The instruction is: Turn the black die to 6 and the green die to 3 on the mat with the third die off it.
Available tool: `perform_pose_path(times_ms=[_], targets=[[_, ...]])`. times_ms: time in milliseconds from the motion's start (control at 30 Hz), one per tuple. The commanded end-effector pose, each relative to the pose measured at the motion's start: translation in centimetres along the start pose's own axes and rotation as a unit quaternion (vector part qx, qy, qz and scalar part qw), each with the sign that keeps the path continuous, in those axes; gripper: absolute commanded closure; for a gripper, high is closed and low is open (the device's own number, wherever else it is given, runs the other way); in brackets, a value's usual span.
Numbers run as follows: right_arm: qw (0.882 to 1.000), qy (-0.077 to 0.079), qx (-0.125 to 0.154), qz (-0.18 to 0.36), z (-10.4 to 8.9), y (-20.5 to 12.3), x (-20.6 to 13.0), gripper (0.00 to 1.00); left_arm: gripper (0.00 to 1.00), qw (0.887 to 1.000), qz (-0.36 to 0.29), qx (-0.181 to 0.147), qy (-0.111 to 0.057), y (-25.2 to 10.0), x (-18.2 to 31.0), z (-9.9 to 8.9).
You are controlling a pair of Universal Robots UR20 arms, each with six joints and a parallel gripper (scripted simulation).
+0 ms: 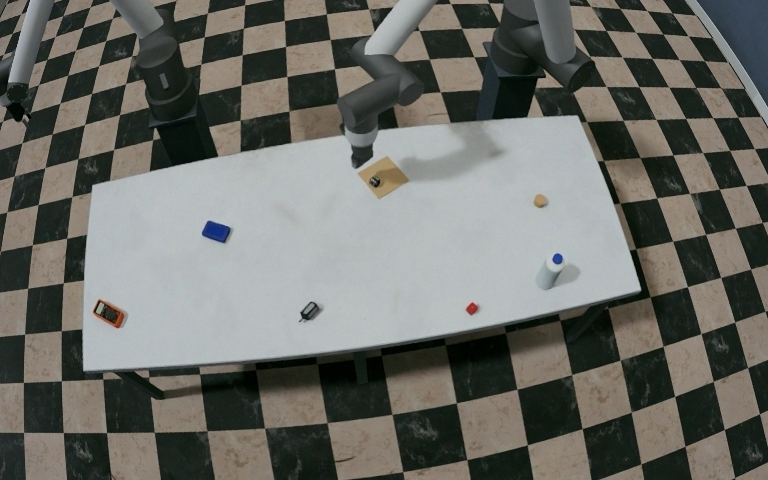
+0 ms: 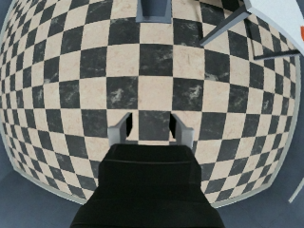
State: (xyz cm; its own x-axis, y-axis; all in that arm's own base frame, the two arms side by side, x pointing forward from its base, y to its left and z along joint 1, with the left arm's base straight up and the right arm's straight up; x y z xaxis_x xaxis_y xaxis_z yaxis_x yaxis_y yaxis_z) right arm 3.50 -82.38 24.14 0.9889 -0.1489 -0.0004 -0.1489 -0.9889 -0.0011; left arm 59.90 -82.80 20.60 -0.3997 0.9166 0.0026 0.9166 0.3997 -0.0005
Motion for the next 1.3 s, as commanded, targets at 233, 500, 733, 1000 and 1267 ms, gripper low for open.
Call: perform_pose_path(times_ms=[233,500,733,1000,1267], targets=[[1.0,0.0,-0.001,0.0,-0.1,0.0,0.0,0.0,0.43,0.999,-0.038,0.0,-0.001,2.4,11.9,0.2],[1.0,0.0,-0.001,0.0,-0.1,0.0,0.0,0.0,0.43,0.999,-0.04,0.0,-0.001,2.5,12.5,0.2],[1.0,0.0,-0.001,0.0,-0.1,0.0,0.0,0.0,0.43,0.999,-0.04,0.0,-0.001,2.5,12.5,0.3],[1.0,0.0,-0.001,0.0,-0.1,0.0,0.0,0.0,0.43,0.999,-0.04,0.0,-0.001,2.5,12.5,1.0],[1.0,0.0,-0.001,0.0,-0.1,0.0,0.0,0.0,0.43,0.999,-0.04,0.0,-0.001,2.5,12.5,4.2]])
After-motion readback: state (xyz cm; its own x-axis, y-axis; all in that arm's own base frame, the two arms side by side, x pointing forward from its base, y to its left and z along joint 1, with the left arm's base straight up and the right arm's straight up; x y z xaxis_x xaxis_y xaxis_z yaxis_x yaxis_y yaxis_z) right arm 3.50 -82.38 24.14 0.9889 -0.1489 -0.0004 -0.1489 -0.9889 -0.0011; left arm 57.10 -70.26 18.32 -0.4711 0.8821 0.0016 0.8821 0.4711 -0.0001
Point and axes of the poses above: on each arm, the point where the finger pads meet when closed, its own z axis out along the fingers, its own x axis across the jaws, y = z × x, the point moved 8 cm from there along -z, back along the fingers, and after that the axes turned 11 degrees about z, right-handed, at the moved point
